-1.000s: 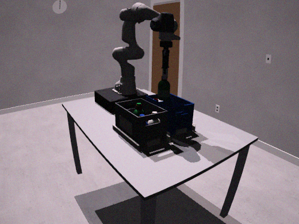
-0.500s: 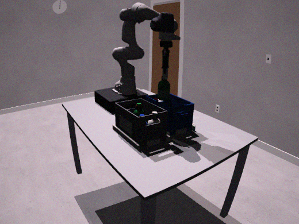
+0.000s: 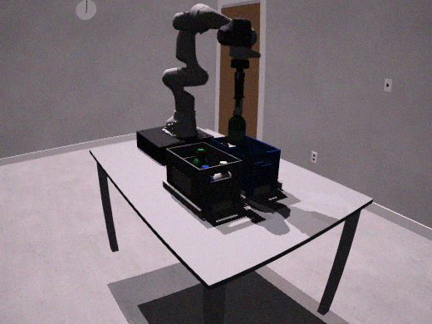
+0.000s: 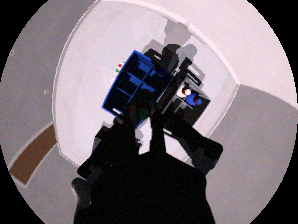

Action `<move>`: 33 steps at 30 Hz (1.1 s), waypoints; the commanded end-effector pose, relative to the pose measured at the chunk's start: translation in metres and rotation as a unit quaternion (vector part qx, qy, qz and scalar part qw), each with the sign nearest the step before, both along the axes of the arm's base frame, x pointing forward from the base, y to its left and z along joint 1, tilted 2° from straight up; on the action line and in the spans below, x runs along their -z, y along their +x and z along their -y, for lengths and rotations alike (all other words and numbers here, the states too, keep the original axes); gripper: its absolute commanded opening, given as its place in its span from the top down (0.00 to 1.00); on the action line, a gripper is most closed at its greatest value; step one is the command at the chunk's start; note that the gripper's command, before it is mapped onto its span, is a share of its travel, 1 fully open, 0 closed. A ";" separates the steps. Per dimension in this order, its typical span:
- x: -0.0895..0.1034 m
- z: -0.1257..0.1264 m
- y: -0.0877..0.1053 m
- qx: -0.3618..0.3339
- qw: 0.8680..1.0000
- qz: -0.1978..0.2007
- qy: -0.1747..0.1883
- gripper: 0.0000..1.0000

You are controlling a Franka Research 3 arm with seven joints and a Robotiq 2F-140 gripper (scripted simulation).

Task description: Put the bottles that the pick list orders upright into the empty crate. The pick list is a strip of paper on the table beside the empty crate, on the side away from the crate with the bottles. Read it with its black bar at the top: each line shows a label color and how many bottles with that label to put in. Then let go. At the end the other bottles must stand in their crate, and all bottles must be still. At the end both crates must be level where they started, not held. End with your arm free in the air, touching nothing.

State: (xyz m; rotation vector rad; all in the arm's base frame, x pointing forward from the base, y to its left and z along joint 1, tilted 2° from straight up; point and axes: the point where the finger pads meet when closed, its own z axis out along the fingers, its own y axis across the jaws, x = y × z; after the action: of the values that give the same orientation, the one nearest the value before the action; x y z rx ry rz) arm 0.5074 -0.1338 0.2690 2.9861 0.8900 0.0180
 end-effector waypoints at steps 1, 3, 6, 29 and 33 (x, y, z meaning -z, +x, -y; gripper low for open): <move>-0.003 0.000 0.005 0.000 1.000 0.007 -0.004 1.00; -0.001 0.000 0.005 0.000 1.000 0.007 -0.004 1.00; 0.002 0.000 0.005 0.000 1.000 0.007 -0.004 1.00; 0.023 0.001 0.006 0.000 1.000 0.007 -0.004 1.00; 0.025 0.001 0.006 0.000 1.000 0.007 -0.004 1.00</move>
State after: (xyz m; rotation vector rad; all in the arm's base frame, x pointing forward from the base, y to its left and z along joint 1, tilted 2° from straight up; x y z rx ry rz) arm 0.5080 -0.1348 0.2413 2.9877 0.8912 0.0147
